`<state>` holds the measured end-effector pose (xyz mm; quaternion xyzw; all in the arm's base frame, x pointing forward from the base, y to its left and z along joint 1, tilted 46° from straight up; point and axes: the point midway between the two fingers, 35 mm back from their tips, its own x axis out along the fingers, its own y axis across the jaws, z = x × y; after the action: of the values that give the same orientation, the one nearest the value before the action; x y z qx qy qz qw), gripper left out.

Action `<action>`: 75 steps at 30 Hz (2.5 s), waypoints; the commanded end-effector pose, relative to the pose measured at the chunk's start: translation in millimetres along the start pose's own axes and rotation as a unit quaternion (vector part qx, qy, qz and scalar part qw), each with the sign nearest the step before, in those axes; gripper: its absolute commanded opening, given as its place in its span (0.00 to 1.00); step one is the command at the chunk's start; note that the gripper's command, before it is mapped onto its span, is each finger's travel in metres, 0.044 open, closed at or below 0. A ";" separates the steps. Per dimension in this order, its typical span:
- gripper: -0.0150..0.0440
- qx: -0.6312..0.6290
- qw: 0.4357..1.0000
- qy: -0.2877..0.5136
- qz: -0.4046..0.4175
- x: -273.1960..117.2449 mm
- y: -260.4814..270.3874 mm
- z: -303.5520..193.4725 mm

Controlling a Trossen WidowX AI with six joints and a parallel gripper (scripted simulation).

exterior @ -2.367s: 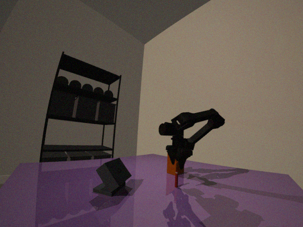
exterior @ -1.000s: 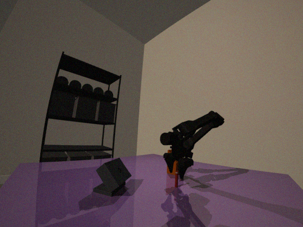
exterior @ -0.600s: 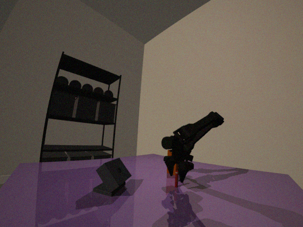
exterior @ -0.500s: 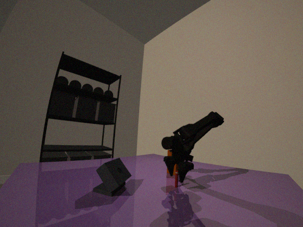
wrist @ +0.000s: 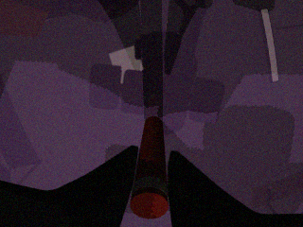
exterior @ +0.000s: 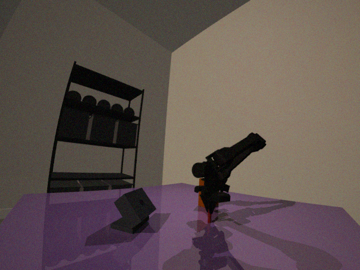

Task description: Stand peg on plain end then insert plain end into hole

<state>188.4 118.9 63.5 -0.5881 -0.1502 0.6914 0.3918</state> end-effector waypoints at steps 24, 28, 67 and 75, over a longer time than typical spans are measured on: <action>0.25 0.003 1.000 0.001 0.006 -47.4 2.9 -5.8; 0.25 0.003 1.000 0.000 0.005 -59.6 3.5 -6.0; 0.25 -0.051 0.984 0.097 0.138 -87.8 13.0 -72.1; 0.25 -0.063 0.974 0.133 0.170 -92.8 10.9 -92.9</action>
<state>259.8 25.2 95.2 -0.7007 -0.0515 0.6626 0.2594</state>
